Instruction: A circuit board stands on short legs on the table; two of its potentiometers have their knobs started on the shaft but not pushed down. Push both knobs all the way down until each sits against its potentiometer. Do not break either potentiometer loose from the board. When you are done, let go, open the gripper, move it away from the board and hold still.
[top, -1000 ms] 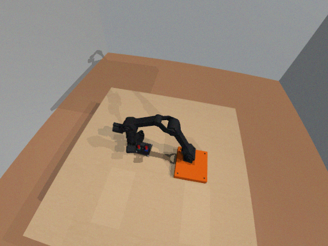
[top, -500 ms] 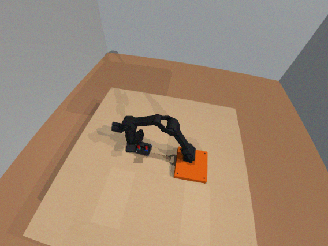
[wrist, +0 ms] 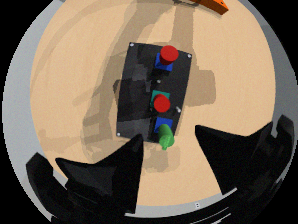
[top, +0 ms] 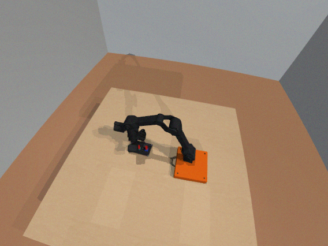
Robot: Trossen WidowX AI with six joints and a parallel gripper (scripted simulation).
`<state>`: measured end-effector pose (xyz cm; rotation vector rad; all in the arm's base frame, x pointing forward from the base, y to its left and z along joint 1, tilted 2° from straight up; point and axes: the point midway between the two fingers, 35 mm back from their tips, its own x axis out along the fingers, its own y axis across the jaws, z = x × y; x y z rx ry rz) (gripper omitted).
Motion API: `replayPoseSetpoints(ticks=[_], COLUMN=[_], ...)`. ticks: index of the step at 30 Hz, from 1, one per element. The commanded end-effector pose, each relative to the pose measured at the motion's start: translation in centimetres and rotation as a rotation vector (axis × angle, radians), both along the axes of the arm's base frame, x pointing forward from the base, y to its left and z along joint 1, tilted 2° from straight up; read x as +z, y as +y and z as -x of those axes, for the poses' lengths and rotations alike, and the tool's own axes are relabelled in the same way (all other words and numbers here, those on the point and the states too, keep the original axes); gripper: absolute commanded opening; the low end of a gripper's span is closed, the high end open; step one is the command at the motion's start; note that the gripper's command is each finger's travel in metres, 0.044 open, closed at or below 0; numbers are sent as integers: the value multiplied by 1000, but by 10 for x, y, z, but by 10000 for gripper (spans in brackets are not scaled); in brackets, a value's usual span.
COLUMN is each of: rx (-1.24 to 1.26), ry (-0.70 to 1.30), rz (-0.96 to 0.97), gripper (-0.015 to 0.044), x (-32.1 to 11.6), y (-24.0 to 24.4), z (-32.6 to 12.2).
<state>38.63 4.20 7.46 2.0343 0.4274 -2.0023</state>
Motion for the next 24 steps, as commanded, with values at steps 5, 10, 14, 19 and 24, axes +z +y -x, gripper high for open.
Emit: replayPoseSetpoints(ticks=[5, 10, 14, 19, 24], rx=[-3, 0, 1, 1, 1], ry=[3, 5, 6, 6, 6], rz=[9, 4, 2, 2, 2], gripper=[440, 440, 440, 440, 440], x=[21, 19, 13, 13, 13], y=[-21, -29, -33, -33, -33], z=[79, 137, 166, 166, 166])
